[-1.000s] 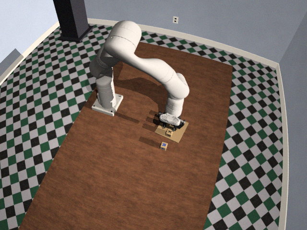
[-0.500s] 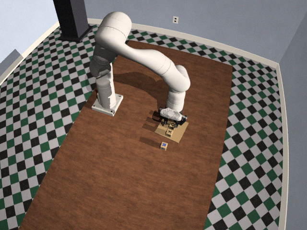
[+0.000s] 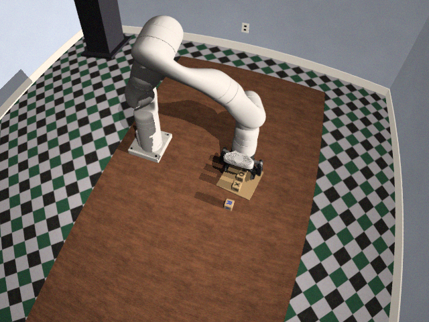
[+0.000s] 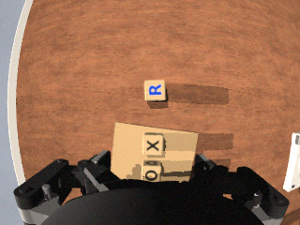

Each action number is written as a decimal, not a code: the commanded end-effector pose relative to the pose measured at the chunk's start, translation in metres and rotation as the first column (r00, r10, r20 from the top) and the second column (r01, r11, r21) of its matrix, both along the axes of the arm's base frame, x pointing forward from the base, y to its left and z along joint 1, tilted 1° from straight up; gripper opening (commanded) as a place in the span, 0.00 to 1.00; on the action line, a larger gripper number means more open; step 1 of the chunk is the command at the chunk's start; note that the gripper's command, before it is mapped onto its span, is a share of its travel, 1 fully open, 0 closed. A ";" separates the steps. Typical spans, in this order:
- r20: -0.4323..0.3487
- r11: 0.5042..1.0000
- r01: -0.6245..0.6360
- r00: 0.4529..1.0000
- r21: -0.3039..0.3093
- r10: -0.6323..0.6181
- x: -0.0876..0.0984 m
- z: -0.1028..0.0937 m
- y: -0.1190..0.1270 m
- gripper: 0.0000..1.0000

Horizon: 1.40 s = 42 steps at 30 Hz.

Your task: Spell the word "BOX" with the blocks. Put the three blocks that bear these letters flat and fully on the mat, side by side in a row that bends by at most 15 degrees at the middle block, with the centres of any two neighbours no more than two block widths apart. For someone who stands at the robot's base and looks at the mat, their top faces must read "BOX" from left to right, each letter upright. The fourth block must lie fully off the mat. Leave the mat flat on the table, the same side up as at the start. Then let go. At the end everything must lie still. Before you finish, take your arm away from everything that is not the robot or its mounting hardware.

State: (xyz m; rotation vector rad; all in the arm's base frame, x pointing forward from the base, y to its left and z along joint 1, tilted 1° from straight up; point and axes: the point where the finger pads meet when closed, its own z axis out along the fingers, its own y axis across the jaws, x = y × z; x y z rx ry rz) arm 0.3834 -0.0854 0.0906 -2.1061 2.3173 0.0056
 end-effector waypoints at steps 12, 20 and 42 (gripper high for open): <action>0.001 1.000 0.000 1.000 -0.001 0.000 0.000 0.006 0.000 1.00; 0.001 1.000 0.000 1.000 -0.001 0.000 0.000 0.039 0.000 1.00; 0.001 1.000 0.000 1.000 -0.001 0.000 0.000 0.087 -0.001 1.00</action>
